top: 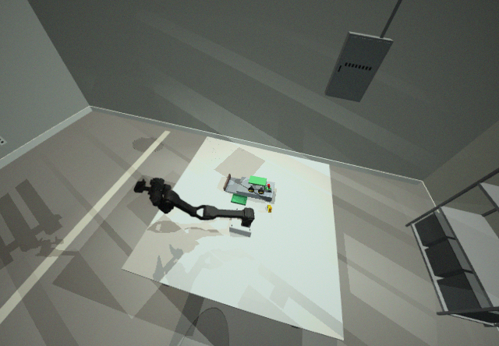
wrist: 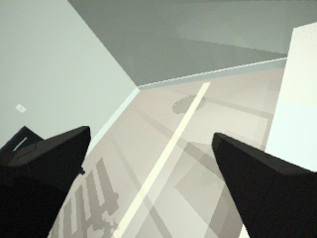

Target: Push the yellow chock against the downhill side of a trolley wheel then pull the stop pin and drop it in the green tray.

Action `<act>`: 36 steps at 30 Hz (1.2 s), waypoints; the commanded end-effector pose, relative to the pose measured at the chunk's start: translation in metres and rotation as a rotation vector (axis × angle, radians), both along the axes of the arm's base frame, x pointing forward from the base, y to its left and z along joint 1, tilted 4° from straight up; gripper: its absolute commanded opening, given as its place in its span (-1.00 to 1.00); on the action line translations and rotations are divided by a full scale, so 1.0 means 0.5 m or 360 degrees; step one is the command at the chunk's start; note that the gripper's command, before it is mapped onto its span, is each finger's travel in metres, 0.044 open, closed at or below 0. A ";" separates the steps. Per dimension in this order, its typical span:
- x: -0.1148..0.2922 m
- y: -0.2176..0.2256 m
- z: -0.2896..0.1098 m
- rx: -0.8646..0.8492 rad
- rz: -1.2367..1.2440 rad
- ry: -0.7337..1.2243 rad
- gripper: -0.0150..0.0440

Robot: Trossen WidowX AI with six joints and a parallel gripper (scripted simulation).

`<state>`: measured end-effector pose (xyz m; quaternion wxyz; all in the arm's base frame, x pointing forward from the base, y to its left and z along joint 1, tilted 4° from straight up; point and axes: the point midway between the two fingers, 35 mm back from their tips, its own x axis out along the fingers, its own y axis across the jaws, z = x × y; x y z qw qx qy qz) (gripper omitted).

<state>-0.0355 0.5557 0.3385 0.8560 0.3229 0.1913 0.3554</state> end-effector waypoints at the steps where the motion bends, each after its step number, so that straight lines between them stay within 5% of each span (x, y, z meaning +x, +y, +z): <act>1: -0.001 -0.002 0.008 0.0020 0.0007 0.0006 0.78; 8: -0.026 -0.081 0.214 0.0534 0.0174 0.0150 0.15; 23: 0.005 -0.420 0.593 0.1685 0.0486 0.0384 0.15; 36: 0.131 -0.822 0.736 0.2681 0.0602 0.0511 0.15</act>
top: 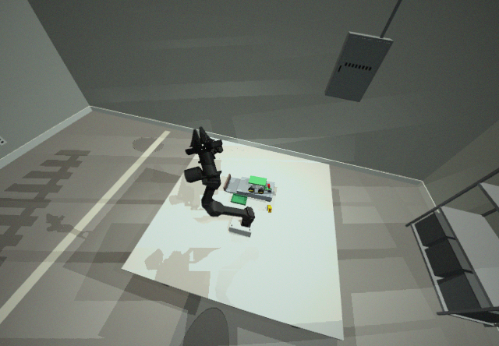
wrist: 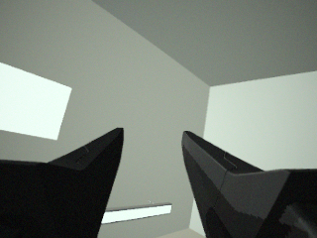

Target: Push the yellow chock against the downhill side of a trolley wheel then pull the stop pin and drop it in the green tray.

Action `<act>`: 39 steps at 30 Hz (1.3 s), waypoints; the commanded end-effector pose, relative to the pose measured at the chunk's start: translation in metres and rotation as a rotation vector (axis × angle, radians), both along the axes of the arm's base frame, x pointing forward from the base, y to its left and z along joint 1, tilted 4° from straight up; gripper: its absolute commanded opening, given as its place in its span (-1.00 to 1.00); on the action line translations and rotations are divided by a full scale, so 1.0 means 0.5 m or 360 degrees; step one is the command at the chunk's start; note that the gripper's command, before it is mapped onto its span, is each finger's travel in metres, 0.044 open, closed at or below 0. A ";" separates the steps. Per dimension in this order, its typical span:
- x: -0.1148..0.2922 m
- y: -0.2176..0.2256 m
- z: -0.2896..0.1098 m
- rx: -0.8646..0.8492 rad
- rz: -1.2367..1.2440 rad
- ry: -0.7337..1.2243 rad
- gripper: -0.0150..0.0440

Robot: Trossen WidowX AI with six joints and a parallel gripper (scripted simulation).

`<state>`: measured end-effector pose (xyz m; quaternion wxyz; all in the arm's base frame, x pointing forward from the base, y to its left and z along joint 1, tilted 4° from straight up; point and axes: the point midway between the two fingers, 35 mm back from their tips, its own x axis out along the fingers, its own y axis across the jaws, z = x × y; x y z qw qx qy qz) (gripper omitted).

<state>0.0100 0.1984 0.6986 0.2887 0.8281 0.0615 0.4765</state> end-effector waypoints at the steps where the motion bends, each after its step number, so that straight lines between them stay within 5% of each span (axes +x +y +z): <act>1: 0.054 -0.140 0.019 0.0315 0.0014 0.0084 0.15; 10: 0.187 -0.427 -0.025 0.0987 -0.0010 0.0313 0.15; 18: 0.317 -0.646 -0.162 0.1570 -0.0082 0.0588 0.15; 29: 0.468 -0.840 -0.483 0.2326 -0.0317 0.1115 0.15; 39: 0.498 -0.885 -0.857 0.2970 -0.0738 0.1773 0.15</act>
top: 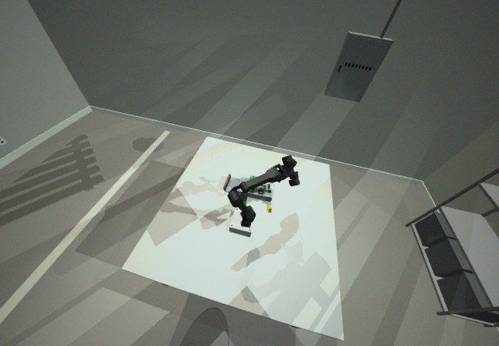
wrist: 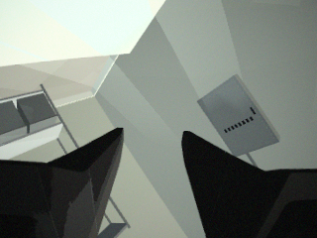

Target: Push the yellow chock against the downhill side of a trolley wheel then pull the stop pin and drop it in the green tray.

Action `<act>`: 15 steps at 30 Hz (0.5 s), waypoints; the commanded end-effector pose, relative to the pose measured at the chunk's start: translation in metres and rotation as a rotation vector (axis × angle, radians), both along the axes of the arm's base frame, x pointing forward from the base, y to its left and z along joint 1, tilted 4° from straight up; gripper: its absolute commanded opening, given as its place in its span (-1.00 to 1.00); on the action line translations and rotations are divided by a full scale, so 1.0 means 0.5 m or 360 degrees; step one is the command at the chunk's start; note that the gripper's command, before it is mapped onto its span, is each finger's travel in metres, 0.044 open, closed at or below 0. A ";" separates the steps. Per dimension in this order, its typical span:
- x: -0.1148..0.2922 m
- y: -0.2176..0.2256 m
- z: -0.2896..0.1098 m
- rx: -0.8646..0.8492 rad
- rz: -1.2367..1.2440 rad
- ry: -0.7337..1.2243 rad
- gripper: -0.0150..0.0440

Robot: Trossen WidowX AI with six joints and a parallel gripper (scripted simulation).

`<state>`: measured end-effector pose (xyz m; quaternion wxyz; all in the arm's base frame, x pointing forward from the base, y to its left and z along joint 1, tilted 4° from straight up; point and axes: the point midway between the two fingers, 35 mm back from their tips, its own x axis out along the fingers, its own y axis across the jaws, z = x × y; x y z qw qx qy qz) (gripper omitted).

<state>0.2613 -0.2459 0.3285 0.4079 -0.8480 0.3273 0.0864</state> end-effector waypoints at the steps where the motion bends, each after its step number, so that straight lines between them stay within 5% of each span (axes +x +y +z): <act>1: -0.009 0.009 -0.155 0.0264 -0.0023 0.0327 0.15; 10: -0.129 0.124 -0.463 0.0886 -0.0001 0.1214 0.15; 15: -0.184 0.174 -0.519 0.1054 0.0031 0.1491 0.15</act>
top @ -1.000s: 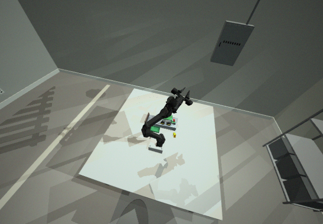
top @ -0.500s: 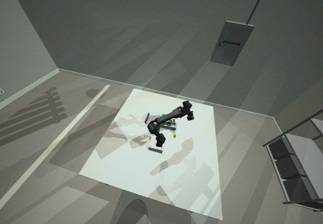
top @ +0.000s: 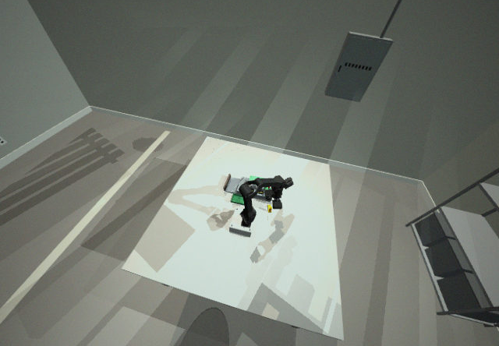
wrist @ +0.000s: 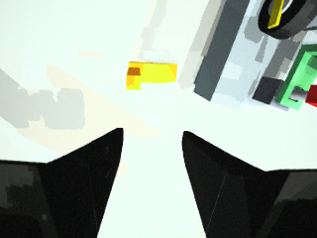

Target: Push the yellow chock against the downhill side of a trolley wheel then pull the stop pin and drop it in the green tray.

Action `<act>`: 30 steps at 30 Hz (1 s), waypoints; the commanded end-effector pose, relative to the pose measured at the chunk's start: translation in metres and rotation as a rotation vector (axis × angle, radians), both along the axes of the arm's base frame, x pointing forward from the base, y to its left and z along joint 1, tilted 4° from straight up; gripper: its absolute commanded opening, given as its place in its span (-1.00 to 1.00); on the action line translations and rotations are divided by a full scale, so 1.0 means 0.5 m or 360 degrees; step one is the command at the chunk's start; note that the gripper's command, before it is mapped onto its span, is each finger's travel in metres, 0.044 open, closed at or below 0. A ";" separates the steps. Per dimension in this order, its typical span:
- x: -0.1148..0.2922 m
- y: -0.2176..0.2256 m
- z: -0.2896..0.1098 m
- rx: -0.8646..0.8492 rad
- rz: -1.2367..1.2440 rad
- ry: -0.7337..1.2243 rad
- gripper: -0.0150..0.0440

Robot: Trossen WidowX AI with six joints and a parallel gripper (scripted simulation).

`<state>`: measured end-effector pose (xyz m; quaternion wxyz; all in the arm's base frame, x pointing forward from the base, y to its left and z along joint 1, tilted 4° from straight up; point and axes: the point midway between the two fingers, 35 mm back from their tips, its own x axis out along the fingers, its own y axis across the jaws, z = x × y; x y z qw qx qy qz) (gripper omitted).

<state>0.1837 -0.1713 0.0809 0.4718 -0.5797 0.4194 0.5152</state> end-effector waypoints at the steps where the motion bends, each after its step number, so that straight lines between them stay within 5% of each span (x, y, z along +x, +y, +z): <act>1: -0.029 0.025 -0.024 0.0079 0.0031 0.0137 0.15; 30: -0.026 0.030 -0.128 0.0080 0.0031 0.0137 0.15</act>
